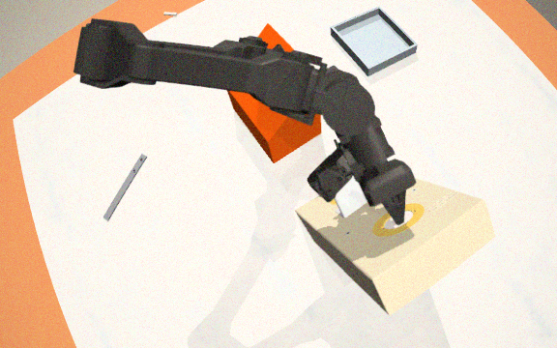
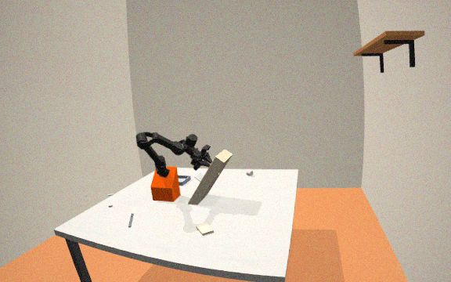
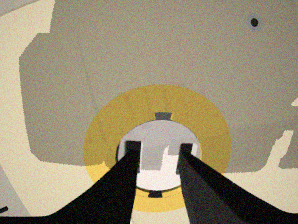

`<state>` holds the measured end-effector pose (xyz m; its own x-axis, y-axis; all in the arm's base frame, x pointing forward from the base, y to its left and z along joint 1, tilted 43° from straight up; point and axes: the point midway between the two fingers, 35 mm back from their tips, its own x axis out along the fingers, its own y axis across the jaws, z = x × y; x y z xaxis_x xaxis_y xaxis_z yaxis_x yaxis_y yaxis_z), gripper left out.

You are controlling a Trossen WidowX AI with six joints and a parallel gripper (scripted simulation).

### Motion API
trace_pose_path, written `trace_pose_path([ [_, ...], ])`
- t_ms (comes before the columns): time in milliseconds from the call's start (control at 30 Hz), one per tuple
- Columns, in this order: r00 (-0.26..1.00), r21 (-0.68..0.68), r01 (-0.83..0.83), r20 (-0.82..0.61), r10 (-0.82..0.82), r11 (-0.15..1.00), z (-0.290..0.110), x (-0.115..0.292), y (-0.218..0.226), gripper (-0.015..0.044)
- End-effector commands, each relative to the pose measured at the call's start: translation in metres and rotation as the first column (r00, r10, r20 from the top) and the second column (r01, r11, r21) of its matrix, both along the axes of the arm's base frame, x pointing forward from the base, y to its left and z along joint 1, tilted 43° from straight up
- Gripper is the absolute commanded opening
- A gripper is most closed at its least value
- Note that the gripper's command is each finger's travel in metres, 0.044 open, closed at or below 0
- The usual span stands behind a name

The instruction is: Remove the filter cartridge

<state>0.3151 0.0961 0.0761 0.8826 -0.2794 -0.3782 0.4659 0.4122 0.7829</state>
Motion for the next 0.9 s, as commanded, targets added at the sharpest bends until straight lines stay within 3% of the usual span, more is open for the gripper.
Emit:
trace_pose_path([
  [0,1.0,0.0,-0.007,0.0,0.007,1.0,-0.0002,0.0016,0.0009,0.0112],
  [867,1.0,0.0,-0.007,0.0,0.007,1.0,-0.0043,0.0115,-0.0023,0.0112],
])
